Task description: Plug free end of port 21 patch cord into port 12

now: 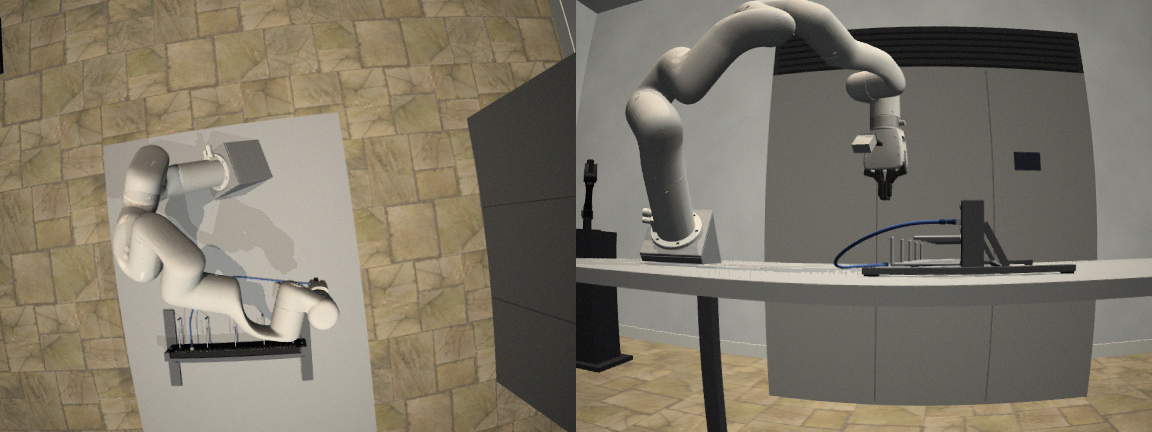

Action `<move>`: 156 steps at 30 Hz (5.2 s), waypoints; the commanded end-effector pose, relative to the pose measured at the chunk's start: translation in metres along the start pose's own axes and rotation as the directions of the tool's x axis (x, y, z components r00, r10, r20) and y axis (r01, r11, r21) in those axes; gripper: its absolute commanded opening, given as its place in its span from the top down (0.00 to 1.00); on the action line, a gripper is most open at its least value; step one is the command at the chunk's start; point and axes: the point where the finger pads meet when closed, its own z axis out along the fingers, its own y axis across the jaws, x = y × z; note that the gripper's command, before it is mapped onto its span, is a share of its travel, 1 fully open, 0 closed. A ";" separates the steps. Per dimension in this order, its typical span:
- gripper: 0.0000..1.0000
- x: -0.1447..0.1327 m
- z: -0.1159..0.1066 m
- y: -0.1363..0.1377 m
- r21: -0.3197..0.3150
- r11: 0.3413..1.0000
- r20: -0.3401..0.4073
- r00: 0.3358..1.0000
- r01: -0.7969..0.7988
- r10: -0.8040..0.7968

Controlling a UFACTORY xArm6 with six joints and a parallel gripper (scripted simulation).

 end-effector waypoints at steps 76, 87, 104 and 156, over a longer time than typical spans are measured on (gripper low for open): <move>1.00 0.097 0.037 -0.145 0.006 -0.167 -0.820 -0.091 0.986 -0.565; 1.00 0.094 0.051 -0.165 0.006 -0.167 -0.820 -0.091 0.986 -0.565; 1.00 0.094 0.051 -0.165 0.006 -0.167 -0.820 -0.091 0.986 -0.566; 1.00 0.109 -0.010 -0.079 0.006 -0.167 -0.820 -0.091 0.986 -0.565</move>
